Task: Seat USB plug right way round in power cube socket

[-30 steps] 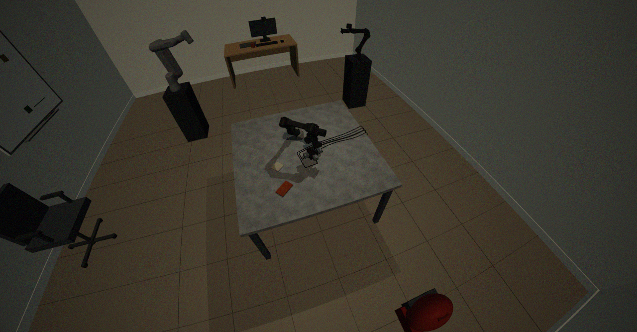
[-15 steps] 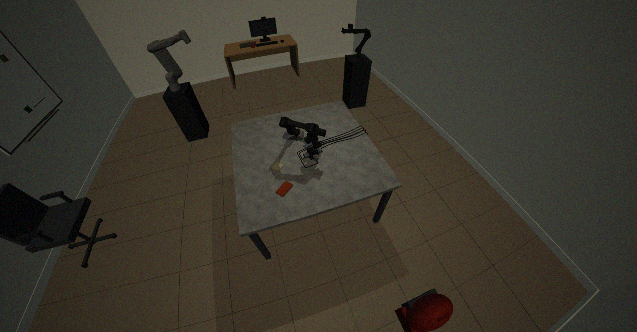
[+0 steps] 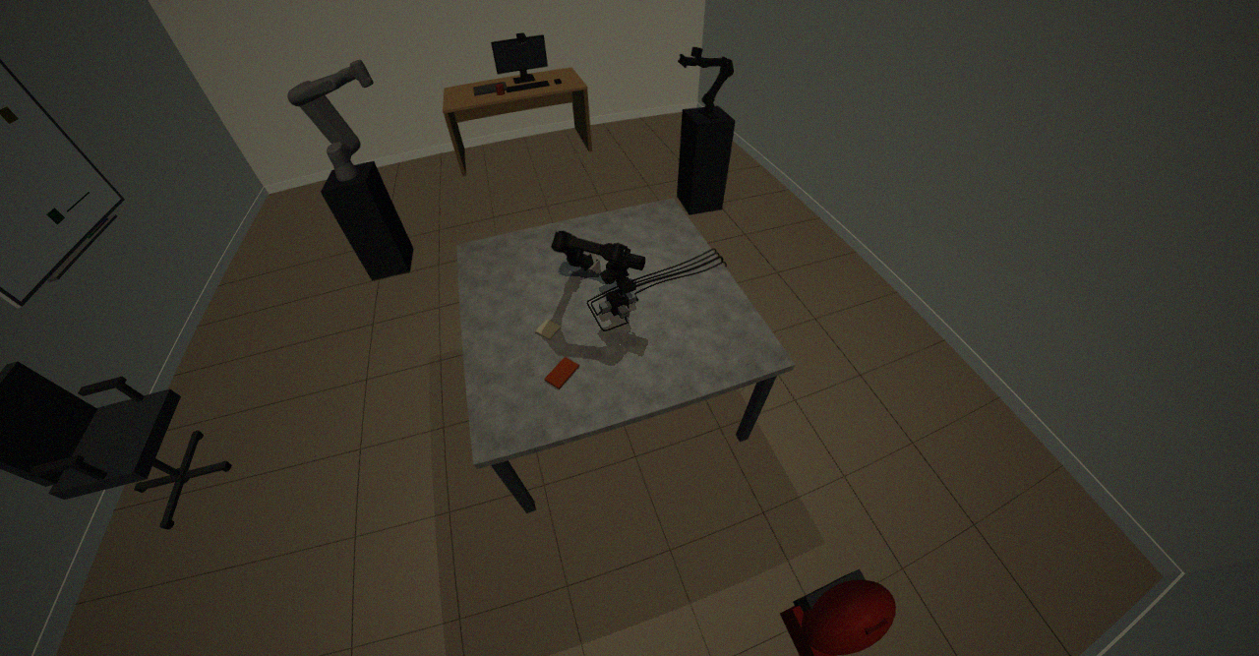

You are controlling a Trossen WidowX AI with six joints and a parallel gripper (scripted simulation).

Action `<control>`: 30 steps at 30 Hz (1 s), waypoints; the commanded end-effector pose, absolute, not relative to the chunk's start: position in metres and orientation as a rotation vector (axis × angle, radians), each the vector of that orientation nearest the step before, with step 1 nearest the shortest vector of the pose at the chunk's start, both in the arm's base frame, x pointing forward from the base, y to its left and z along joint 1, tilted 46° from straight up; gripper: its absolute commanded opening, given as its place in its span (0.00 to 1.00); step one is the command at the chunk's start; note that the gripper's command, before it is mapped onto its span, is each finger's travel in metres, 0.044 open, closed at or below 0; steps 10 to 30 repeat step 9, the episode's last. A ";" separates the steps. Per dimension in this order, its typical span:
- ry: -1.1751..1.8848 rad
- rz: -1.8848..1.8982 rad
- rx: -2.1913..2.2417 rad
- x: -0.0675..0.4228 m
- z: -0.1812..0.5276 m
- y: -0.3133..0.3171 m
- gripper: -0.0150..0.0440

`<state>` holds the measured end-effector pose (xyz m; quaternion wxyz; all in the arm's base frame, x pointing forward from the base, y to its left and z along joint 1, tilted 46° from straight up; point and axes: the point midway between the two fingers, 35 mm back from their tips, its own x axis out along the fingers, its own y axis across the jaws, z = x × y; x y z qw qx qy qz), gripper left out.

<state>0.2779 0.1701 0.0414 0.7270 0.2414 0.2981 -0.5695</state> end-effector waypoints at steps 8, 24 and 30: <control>0.658 -1.256 0.532 0.276 0.048 0.177 0.42; 0.658 -1.256 0.532 0.276 0.049 0.178 0.42; 0.658 -1.256 0.532 0.276 0.049 0.178 0.42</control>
